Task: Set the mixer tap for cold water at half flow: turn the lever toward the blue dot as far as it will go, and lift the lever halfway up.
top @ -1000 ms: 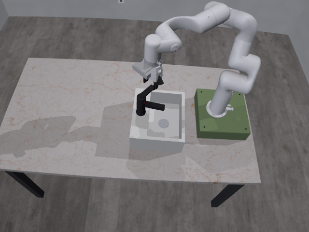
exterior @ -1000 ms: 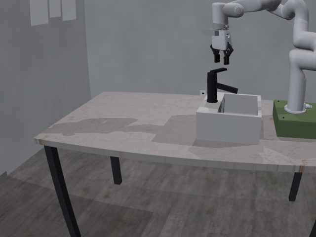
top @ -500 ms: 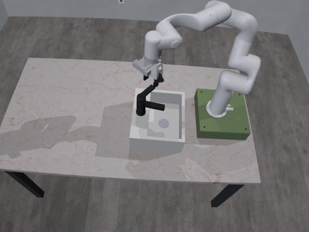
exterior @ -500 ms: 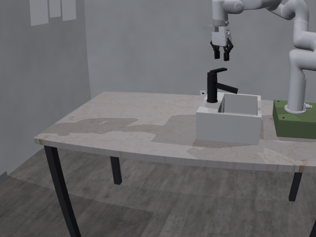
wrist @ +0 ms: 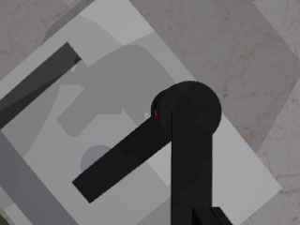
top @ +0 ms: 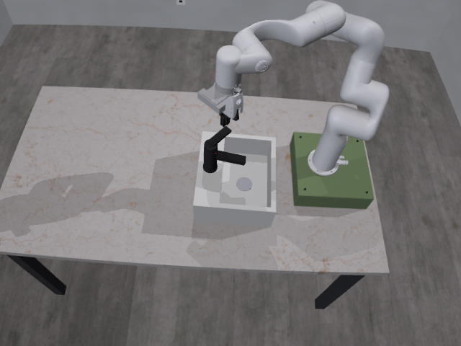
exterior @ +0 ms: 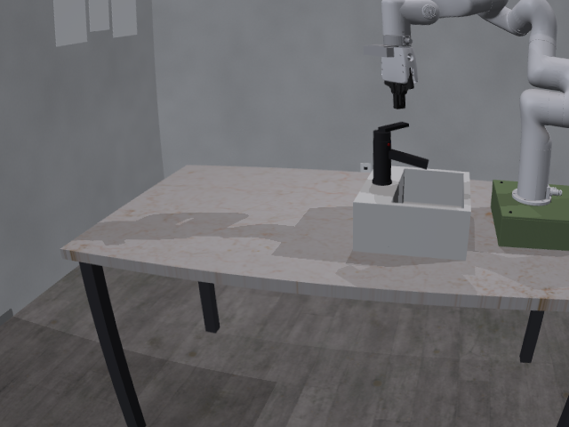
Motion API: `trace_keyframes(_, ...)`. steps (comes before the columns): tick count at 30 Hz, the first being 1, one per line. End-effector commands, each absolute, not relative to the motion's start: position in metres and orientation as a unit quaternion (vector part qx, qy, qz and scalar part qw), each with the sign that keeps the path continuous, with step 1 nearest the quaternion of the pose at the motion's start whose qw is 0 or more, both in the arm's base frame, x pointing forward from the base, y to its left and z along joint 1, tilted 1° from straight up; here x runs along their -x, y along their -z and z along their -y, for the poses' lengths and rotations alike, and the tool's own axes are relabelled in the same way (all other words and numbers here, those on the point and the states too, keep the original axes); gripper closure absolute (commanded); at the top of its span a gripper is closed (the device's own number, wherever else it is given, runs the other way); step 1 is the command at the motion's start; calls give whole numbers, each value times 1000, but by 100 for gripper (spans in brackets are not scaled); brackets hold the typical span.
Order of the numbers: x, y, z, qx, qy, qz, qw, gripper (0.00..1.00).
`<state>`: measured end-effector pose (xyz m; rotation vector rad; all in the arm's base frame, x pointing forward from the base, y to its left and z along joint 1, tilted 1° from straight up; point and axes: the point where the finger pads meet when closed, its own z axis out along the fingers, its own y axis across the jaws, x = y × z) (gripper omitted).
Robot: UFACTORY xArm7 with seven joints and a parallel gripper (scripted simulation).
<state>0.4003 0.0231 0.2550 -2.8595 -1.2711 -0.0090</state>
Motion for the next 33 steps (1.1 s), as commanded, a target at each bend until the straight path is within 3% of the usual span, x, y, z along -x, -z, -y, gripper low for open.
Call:
trace_keyframes(1,-401,-256,-23,914,5,406,6,100)
trace_keyframes(33,-401,-258,-24,884,6,467,5,100)
